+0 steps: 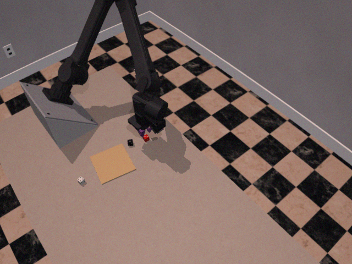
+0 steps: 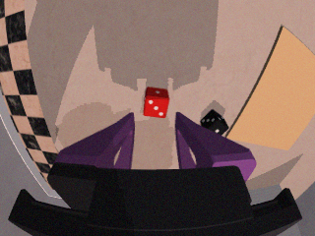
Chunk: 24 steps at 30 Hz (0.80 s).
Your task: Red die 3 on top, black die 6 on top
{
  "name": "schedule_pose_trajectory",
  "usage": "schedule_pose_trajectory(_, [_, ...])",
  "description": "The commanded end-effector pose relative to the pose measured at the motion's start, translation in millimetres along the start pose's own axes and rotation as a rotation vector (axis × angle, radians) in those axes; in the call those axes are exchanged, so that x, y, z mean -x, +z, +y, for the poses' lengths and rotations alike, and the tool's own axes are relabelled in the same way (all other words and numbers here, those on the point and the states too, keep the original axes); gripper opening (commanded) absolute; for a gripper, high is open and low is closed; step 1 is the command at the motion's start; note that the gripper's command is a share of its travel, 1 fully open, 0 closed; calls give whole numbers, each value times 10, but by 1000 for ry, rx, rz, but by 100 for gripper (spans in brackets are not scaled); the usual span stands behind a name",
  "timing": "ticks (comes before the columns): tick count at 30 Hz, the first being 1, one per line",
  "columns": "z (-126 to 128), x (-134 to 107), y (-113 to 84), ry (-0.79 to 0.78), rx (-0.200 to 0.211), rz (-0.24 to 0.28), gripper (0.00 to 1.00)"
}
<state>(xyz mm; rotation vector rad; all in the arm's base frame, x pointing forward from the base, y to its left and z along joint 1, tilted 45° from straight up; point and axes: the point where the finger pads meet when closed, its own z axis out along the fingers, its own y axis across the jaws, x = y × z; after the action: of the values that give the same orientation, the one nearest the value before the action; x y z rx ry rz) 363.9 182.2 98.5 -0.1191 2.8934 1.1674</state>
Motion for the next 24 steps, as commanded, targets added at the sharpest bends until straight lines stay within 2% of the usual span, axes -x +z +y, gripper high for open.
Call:
schedule_pose_trajectory(1, [-19, 135, -46, -12, -1, -29, 35])
schedule_pose_trajectory(24, [9, 171, -59, -18, 0, -34, 35])
